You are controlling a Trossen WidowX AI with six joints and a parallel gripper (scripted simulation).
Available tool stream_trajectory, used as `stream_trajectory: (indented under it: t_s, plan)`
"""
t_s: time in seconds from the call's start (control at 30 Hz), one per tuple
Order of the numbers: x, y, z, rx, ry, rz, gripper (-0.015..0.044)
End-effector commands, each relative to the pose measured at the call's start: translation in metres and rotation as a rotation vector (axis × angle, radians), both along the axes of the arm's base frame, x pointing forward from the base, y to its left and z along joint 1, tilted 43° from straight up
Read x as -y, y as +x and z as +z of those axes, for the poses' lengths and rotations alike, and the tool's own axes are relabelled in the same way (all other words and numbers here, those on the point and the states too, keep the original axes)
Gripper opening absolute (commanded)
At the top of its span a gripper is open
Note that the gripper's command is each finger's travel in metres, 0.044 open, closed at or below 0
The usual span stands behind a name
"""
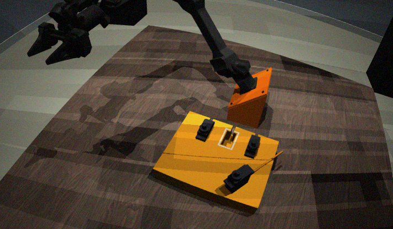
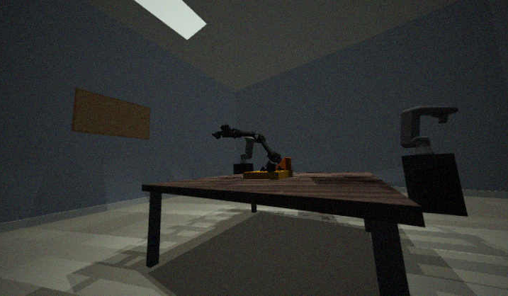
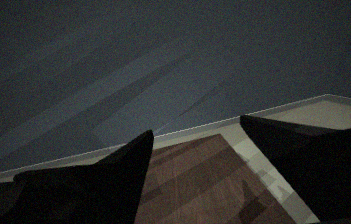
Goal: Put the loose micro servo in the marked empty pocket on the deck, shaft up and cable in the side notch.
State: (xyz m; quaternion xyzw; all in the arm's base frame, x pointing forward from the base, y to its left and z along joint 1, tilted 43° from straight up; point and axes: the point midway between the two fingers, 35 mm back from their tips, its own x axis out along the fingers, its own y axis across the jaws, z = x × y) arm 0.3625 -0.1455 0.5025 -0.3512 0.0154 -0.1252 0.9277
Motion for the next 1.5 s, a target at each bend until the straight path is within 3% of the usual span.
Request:
stream_trajectory:
  t_s: [0.0, 0.8, 1.17, 1.47]
  plan:
    - [-0.006, 0.014, -0.019, -0.037, 0.095, 0.016, 0.044]
    - [-0.067, 0.089, -0.203, -0.477, 0.691, -0.111, 0.044]
    - [-0.114, 0.089, -0.301, -0.702, 0.895, -0.342, 0.044]
    - [-0.153, 0.068, -0.376, -0.843, 0.946, -0.618, 0.044]
